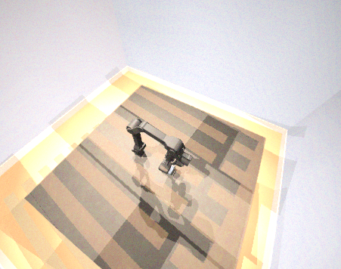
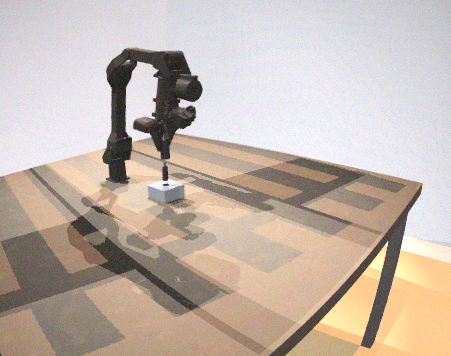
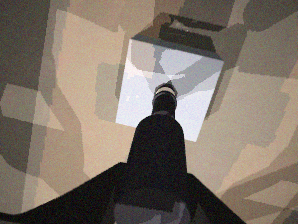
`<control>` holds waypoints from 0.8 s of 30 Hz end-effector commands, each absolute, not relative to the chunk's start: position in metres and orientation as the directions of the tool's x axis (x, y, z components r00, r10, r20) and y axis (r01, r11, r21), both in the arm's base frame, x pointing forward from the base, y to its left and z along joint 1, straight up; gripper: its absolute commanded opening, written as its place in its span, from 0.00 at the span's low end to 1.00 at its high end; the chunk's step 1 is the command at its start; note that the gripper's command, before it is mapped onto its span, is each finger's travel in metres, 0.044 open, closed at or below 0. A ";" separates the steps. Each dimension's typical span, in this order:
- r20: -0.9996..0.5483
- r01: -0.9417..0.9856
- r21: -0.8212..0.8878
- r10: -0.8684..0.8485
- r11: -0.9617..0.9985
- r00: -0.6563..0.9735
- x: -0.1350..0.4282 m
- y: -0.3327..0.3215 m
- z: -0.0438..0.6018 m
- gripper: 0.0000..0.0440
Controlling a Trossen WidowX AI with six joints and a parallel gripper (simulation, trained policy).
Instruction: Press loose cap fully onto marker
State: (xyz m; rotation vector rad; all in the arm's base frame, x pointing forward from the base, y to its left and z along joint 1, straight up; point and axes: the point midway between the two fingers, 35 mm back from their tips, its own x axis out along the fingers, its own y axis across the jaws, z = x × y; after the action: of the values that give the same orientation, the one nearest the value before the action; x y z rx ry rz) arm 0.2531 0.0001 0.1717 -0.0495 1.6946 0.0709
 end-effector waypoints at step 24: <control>-0.979 -0.125 0.063 0.037 0.990 -0.198 0.243 -0.001 0.113 0.00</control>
State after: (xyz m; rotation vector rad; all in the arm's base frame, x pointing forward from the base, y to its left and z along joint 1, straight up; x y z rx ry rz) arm 0.2510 -0.0021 0.1250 -0.0650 1.7273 0.1260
